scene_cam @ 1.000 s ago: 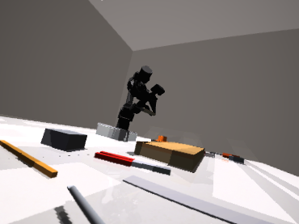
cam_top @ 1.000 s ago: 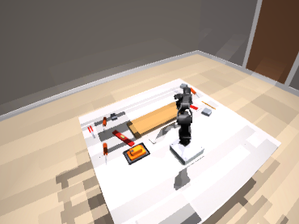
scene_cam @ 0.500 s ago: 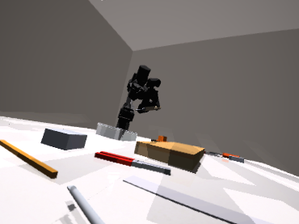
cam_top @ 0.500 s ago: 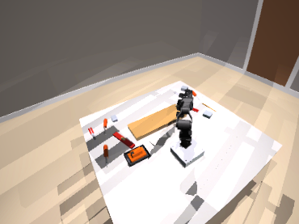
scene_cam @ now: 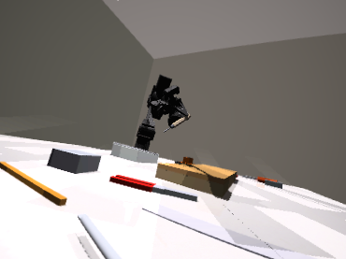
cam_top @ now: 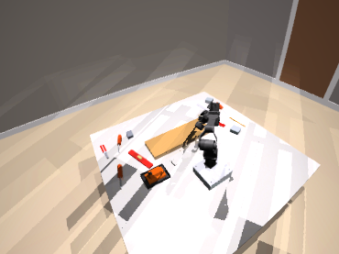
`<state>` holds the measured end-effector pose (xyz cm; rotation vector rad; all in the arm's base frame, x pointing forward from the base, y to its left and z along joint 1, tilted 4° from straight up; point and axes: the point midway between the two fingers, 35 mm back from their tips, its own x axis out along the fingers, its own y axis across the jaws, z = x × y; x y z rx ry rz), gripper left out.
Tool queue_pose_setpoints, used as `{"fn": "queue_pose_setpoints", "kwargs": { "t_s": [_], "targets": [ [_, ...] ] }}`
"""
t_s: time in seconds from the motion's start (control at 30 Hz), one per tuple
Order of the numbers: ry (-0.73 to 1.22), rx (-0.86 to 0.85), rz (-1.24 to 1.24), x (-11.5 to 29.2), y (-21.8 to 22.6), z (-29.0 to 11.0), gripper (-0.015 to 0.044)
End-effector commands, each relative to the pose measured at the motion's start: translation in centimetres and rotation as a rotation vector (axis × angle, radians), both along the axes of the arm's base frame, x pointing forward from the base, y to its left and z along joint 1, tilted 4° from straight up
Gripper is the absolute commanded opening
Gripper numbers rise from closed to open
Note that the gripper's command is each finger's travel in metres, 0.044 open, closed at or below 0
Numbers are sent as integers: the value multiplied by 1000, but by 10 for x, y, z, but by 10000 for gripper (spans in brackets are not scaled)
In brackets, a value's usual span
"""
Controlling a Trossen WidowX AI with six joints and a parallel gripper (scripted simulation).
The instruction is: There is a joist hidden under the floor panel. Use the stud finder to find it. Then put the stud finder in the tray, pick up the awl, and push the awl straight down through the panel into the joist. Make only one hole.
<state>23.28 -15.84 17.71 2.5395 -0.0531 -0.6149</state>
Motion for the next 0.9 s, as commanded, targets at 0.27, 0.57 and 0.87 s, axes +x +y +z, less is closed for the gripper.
{"fn": "queue_pose_setpoints", "kwargs": {
  "t_s": [0.27, 0.57, 0.87],
  "targets": [
    [-193, 266, -81, 1, 5, 23, 0],
    [-314, 484, -106, 0, 11, 39, 0],
    [-285, 340, -59, 7, 12, 36, 0]
  ]
}}
